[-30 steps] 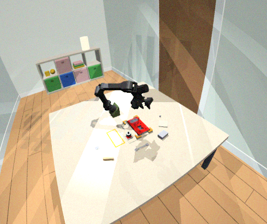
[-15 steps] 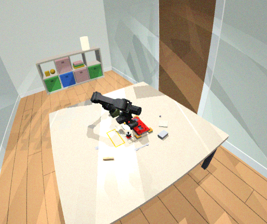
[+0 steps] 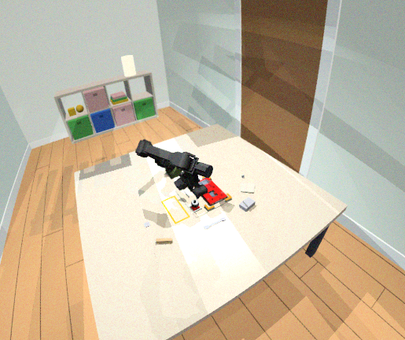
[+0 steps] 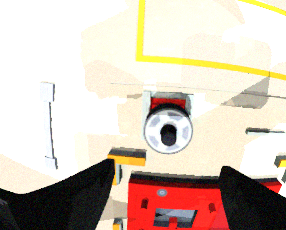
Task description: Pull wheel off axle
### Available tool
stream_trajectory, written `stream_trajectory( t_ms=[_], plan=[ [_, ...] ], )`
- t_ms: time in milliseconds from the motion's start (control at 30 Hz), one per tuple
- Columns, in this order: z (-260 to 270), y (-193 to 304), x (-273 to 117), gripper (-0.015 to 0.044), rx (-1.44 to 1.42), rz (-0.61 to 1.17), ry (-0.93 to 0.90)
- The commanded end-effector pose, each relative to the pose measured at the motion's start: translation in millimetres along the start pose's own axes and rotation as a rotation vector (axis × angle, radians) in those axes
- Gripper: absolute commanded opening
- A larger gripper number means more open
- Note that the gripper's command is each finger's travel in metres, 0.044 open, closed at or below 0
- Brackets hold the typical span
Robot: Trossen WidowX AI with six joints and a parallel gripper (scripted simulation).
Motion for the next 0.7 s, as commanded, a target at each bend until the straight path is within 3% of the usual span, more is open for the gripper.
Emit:
stream_trajectory(
  t_ms=[0, 167, 333, 467, 667],
  plan=[
    [1, -2, 27, 0.03, 0.0, -0.006, 0.006],
    [0, -4, 61, 0.03, 0.0, -0.01, 0.006],
    [0, -4, 62, 0.03, 0.001, -0.01, 0.006],
    [-1, -4, 58, 0.0195, 0.007, -0.004, 0.014],
    [-1, -4, 58, 0.0155, 0.007, -0.004, 0.014]
  ],
)
Point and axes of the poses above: the point midway between the two fingers, 35 mm back from their tips, its own x axis out along the fingers, its own z axis across the jaws, y = z × x, the point moved 6 cm from there along -x, back along the fingers, and after that the axes turned 4 degrees about -x, right-handed, at the moved point
